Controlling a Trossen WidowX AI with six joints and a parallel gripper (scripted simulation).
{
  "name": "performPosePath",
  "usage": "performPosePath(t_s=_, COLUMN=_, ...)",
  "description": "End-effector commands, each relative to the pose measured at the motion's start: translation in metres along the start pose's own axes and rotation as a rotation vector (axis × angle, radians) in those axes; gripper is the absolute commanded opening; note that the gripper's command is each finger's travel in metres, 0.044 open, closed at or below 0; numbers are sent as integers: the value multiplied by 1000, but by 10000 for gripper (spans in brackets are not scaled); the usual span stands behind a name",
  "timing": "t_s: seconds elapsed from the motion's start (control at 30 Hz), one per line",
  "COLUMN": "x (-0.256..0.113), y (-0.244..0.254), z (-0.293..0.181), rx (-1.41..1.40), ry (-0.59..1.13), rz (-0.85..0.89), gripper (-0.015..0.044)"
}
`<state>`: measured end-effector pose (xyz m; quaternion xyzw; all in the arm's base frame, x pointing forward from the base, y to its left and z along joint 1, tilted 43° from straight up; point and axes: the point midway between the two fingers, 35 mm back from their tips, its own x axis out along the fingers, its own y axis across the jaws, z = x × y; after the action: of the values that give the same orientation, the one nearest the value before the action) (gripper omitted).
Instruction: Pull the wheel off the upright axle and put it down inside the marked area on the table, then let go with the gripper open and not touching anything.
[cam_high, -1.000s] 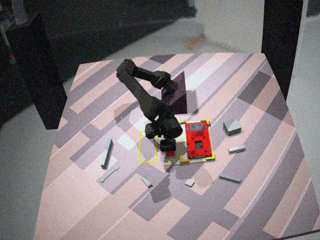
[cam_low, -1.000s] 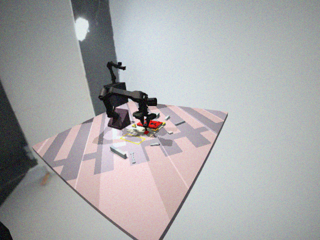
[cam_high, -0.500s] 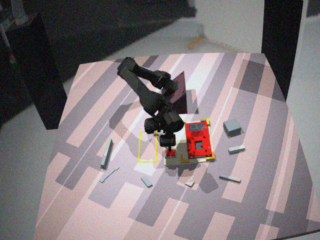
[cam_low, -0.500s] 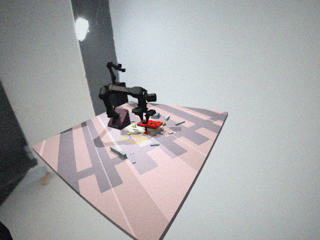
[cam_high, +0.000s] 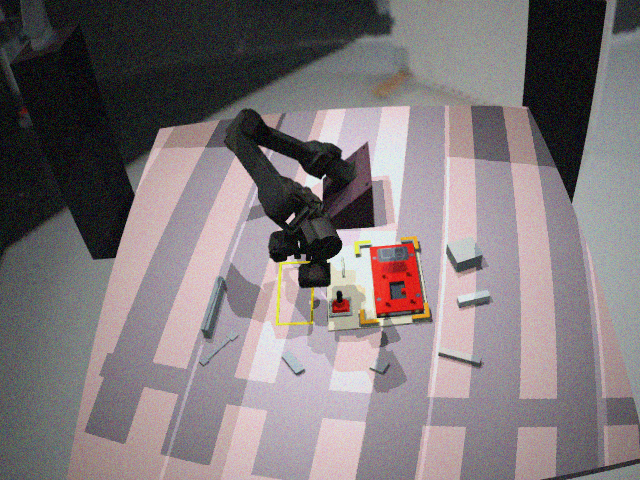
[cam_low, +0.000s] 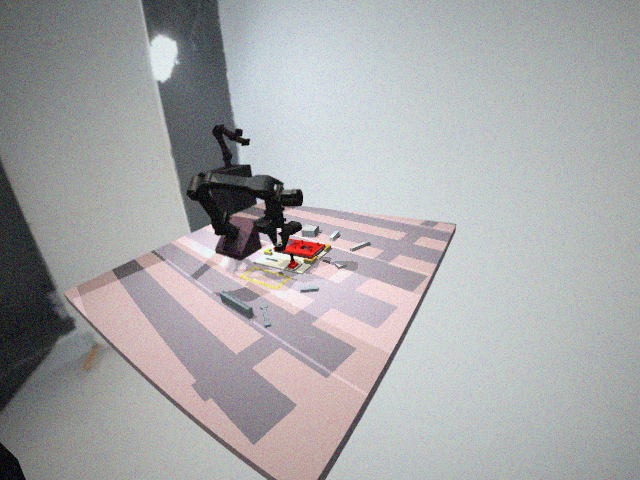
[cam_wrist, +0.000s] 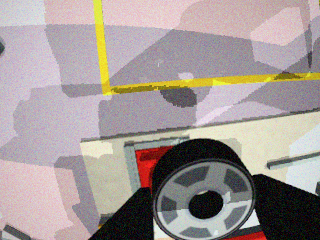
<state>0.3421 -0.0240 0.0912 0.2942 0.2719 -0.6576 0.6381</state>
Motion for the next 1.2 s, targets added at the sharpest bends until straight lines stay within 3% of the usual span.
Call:
performPosePath(t_s=0.0, x=-3, y=-11, z=20, rx=-4, ry=-2, rz=3, gripper=0)
performPosePath(t_s=0.6, x=-3, y=-41, z=66, rx=0, ry=-5, rz=4, gripper=0)
performPosePath(t_s=0.93, x=19, y=-40, z=65, rx=1, ry=-5, rz=4, gripper=0)
performPosePath(t_s=1.17, x=56, y=-37, z=65, rx=1, ry=-3, rz=5, gripper=0)
